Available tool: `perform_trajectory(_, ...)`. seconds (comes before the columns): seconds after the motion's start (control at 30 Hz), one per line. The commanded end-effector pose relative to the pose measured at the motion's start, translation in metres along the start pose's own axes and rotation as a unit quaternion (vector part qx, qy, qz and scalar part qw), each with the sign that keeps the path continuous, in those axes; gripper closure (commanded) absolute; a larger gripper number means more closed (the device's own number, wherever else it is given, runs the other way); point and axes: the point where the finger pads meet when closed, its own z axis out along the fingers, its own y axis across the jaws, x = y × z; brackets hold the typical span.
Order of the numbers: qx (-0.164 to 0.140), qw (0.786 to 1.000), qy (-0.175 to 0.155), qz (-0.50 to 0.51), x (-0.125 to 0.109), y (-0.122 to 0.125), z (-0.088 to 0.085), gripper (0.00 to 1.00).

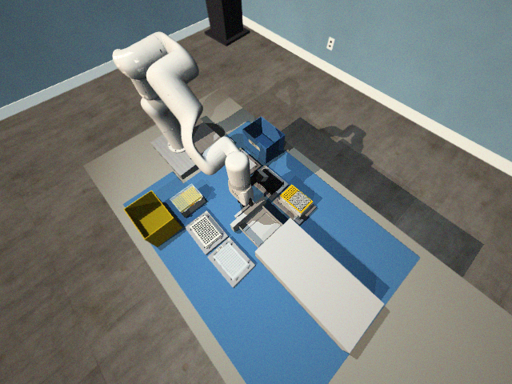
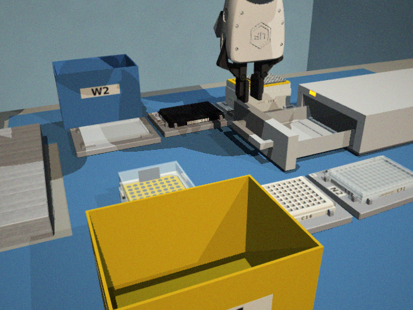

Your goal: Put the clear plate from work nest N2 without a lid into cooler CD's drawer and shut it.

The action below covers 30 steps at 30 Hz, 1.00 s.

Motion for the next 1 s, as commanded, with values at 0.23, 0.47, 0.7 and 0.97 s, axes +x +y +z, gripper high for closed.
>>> perform_trajectory(0.23,-0.003,1.000,0.000,0.000,0.000,0.002,0.016,0.79)
perform_trajectory(0.47,-0.003,1.000,0.000,0.000,0.000,0.002,0.024,0.79)
perform_trajectory(0.7,-0.003,1.000,0.000,0.000,0.000,0.002,0.036,0.79)
perform_trajectory(0.97,-0.003,1.000,0.000,0.000,0.000,0.002,0.048,0.79)
